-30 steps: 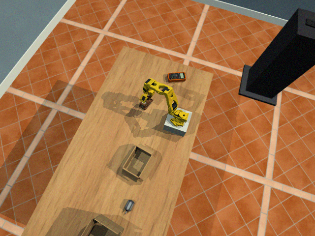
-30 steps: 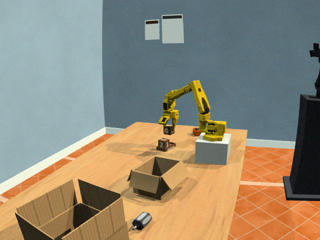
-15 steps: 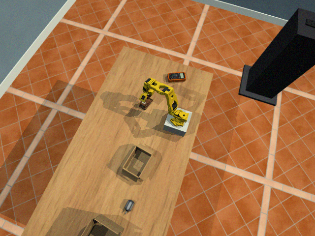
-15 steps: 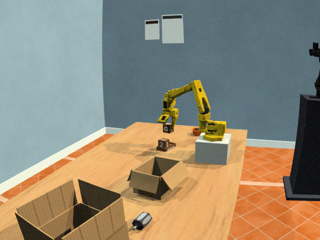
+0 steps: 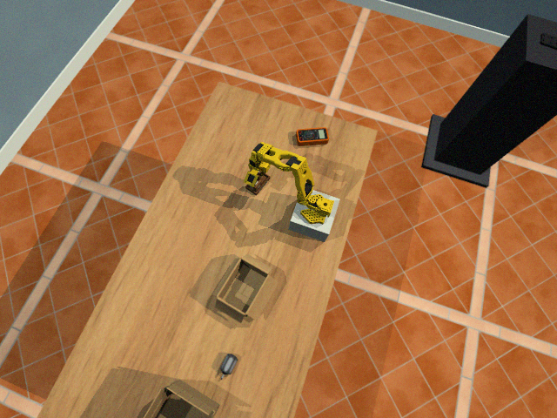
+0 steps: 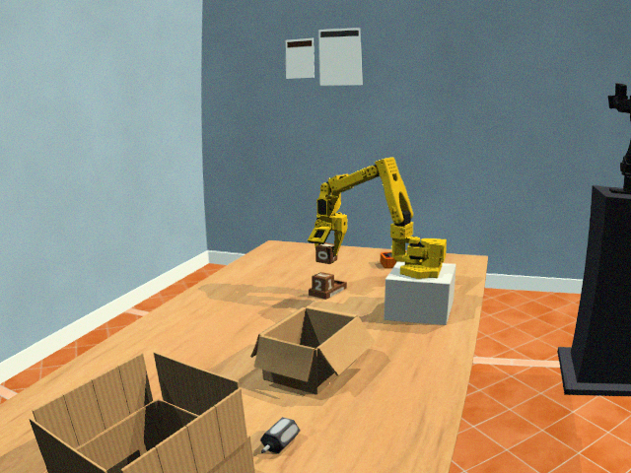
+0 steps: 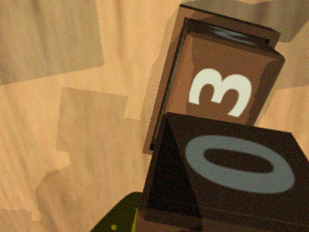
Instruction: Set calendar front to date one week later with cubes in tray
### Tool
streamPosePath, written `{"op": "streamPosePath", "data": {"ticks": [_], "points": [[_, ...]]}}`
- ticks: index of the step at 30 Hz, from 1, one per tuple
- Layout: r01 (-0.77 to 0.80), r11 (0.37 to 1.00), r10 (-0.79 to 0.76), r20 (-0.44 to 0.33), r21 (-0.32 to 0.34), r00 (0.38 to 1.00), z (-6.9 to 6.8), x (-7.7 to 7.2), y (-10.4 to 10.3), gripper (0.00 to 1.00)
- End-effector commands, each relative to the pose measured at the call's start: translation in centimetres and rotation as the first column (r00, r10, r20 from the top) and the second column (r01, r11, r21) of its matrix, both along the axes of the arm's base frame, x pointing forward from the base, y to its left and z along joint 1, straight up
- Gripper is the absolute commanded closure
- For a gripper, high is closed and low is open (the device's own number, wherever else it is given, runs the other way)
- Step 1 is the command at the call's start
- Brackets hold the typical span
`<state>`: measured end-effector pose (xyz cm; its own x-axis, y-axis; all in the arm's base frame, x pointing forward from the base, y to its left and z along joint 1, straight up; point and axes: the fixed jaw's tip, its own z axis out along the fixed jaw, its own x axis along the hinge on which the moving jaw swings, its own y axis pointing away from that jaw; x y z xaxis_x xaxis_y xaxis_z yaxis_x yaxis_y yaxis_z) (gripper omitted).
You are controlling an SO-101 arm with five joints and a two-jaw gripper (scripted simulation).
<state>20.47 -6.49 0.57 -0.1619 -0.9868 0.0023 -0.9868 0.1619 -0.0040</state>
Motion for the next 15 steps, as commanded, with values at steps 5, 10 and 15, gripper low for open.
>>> {"op": "streamPosePath", "data": {"ticks": [5, 10, 15], "points": [[-0.198, 0.980, 0.198, 0.019, -0.004, 0.980, 0.3, 0.1, 4.5, 1.00], [-0.373, 0.928, 0.373, 0.018, -0.004, 0.928, 0.3, -0.8, 8.2, 1.00], [-0.473, 0.881, 0.473, 0.018, -0.004, 0.881, 0.2, -1.7, 10.2, 1.00]]}}
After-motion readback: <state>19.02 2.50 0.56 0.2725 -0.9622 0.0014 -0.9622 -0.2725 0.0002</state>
